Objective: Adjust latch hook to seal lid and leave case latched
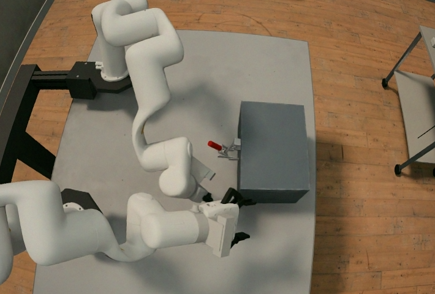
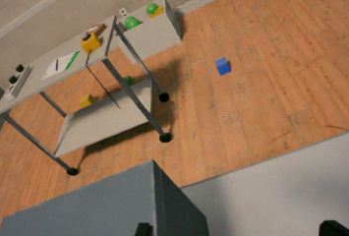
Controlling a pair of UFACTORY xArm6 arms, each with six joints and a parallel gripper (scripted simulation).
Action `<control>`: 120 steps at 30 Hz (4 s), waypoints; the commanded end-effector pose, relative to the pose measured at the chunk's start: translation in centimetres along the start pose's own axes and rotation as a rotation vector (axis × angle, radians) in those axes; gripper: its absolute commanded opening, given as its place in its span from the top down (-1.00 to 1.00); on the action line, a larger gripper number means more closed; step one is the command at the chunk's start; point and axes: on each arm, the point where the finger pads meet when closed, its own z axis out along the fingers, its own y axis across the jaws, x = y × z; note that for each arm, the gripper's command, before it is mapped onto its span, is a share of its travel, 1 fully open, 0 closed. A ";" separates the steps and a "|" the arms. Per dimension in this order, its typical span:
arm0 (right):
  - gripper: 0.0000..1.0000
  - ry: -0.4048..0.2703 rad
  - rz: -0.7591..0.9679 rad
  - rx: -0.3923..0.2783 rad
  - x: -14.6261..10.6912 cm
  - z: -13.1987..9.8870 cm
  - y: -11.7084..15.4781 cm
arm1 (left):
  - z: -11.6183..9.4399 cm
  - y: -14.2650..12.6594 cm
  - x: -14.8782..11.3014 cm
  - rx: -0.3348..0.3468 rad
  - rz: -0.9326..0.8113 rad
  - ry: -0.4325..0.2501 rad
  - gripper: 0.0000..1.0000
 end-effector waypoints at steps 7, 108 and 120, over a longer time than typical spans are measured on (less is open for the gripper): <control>-1.00 0.004 0.000 0.002 0.2 -0.1 -0.1 | -0.2 0.2 0.0 -0.005 -0.002 -0.002 -1.00; -1.00 -0.237 0.915 -0.771 -5.4 -43.4 50.2 | -0.2 0.2 0.0 -0.005 -0.002 -0.002 -1.00; -1.00 -0.272 1.080 -0.864 -10.7 -52.3 49.6 | -0.2 0.2 0.0 -0.005 -0.002 -0.002 -1.00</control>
